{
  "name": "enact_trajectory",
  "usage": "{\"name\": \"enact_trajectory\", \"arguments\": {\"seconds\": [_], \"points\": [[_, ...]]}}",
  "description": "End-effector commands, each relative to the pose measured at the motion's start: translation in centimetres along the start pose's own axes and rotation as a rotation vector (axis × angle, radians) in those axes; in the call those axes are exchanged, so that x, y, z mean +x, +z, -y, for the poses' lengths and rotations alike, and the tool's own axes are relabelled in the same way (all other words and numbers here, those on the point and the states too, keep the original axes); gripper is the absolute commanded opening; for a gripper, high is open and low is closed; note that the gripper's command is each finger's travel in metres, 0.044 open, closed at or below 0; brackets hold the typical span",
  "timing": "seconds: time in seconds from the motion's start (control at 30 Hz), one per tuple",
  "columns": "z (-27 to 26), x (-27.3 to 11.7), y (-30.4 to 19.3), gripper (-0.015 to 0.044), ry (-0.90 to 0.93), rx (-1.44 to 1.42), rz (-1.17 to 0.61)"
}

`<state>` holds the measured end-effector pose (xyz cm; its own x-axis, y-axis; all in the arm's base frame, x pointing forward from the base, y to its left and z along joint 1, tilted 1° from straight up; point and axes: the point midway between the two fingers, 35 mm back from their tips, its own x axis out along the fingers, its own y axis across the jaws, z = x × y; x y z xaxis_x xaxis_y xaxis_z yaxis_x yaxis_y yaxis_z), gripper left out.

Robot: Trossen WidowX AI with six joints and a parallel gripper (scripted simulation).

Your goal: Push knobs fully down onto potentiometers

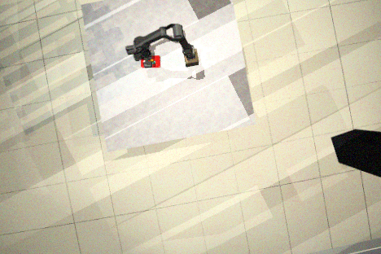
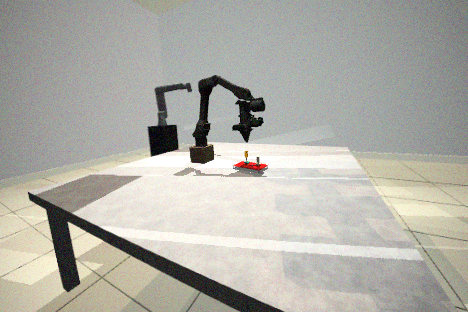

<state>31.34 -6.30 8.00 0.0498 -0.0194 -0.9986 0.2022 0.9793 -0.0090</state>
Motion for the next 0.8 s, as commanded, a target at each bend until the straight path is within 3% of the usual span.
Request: {"name": "enact_trajectory", "arguments": {"seconds": [0.0, 0.77], "points": [[0.2, 0.4, -0.5, 0.0000, -0.008, 0.029, -0.026], [0.2, 4.2, -0.6, 0.0000, -0.008, 0.029, -0.026]]}}
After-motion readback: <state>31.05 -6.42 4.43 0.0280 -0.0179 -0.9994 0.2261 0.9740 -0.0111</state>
